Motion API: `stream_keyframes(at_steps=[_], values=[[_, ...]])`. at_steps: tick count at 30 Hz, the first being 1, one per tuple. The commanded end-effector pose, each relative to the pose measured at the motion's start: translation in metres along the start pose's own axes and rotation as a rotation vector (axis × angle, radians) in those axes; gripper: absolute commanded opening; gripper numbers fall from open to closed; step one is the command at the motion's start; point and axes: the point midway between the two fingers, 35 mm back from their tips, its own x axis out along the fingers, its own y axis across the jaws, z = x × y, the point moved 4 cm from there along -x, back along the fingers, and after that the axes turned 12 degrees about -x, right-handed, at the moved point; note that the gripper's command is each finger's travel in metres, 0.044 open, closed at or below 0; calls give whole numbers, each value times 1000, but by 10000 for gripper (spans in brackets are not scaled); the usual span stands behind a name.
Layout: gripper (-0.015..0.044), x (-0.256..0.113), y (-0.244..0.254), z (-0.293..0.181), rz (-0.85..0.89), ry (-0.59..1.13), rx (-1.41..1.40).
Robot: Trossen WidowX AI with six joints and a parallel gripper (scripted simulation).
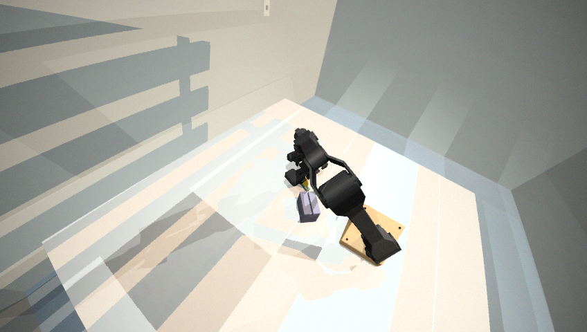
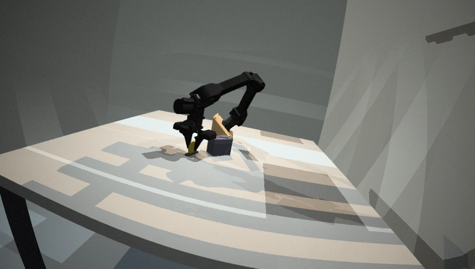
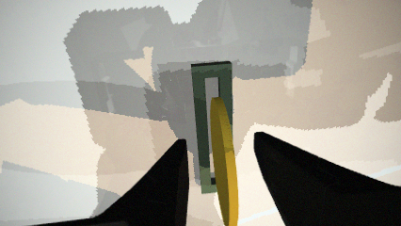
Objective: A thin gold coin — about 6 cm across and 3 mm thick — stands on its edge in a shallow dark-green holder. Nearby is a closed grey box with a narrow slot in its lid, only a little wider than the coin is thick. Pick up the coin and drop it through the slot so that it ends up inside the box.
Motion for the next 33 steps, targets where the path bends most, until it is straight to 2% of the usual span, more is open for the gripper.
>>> stream_keyframes(at_steps=[1, 4, 10, 21, 33], values=[[161, 7, 1, -2, 8, 4, 5], [161, 9, 1, -2, 8, 4, 5], [3, 9, 1, -2, 8, 4, 5], [0, 8, 1, -2, 8, 4, 5], [0, -21, -1, 1, 4, 3, 6]])
